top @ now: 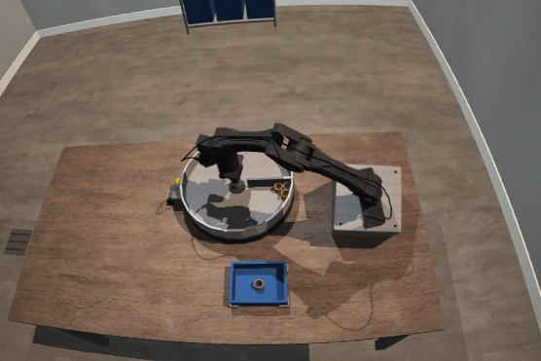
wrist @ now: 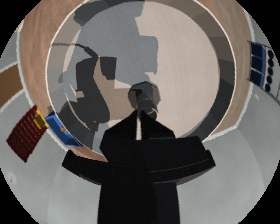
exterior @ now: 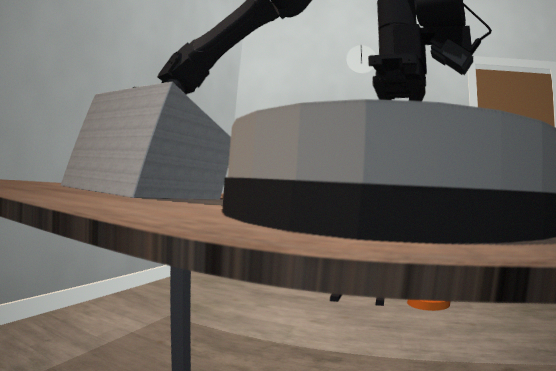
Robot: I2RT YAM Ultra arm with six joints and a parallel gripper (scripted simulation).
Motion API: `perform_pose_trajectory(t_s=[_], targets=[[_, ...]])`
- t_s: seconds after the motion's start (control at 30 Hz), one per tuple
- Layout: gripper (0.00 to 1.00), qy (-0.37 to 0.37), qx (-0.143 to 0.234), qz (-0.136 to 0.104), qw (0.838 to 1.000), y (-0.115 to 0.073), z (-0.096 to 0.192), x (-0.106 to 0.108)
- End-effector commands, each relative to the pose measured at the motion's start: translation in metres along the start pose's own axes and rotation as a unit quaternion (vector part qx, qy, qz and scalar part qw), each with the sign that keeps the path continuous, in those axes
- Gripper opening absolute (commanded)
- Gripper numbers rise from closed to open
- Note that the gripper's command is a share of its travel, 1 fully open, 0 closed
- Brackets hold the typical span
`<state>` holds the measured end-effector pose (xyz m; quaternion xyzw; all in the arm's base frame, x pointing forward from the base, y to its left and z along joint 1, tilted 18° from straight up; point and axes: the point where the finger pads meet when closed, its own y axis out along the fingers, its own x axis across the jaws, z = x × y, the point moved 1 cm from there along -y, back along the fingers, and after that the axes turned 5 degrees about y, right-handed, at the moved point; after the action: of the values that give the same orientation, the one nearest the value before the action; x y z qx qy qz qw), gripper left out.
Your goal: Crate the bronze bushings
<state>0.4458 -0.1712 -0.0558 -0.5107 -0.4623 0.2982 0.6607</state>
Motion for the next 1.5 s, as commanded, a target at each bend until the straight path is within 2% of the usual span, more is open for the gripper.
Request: perform_pose_trajectory(t_s=[0.0,0.23,0.27,1.37,1.4,1.47], targets=[[0.00,0.005,-0.002,-0.001,1.000,-0.005,0.001,-0.008],[0.00,0.005,-0.002,-0.001,1.000,-0.005,0.001,-0.008],[0.14,0.005,-0.002,-0.001,1.000,-0.005,0.001,-0.008],[0.14,0.005,-0.002,-0.001,1.000,-0.005,0.001,-0.008],[0.14,0.005,-0.002,-0.001,1.000,-0.006,0.000,-0.007],[0.14,-0.001,-0.020,0.001,1.000,-0.023,-0.008,-0.004]])
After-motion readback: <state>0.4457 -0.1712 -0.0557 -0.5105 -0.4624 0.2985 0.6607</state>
